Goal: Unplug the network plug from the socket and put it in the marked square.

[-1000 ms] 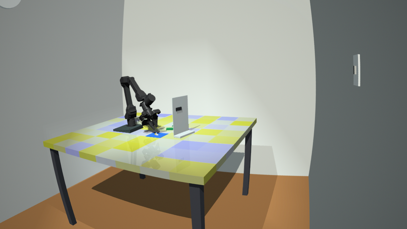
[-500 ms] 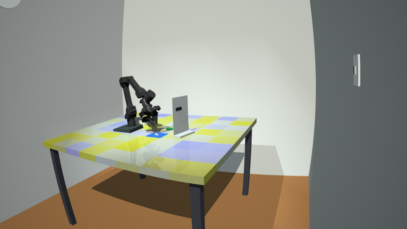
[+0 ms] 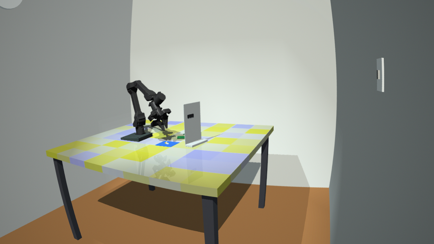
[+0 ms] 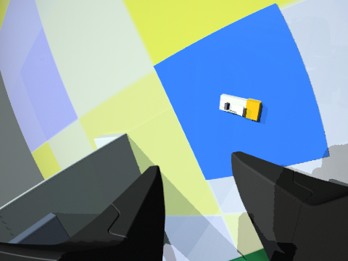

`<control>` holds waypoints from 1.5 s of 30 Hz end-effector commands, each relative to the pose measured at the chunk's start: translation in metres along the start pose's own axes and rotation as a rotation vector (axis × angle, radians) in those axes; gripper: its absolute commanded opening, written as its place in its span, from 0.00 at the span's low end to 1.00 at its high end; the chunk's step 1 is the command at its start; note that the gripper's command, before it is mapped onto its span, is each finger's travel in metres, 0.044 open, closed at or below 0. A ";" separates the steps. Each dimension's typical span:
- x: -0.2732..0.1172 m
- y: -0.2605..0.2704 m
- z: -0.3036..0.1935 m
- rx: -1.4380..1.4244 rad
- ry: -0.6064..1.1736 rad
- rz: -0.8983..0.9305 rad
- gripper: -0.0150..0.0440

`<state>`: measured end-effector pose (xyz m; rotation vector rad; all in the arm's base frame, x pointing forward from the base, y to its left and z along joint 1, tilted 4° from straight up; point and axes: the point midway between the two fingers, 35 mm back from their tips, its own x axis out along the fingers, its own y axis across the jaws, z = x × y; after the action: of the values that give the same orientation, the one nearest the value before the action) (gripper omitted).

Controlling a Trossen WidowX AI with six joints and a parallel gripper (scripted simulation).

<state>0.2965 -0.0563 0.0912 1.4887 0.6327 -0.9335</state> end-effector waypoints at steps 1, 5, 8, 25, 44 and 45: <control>-0.009 0.006 0.001 0.007 -0.004 0.006 0.52; -0.015 0.009 0.001 0.007 -0.004 0.006 0.52; -0.020 0.011 0.001 0.007 -0.004 0.006 0.52; -0.042 0.029 0.000 0.002 -0.001 0.001 0.52; -0.091 0.061 0.001 0.005 -0.003 0.004 0.52; -0.093 0.063 0.001 0.006 -0.003 0.004 0.52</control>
<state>0.2995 -0.0537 0.1916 1.4888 0.6316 -0.9294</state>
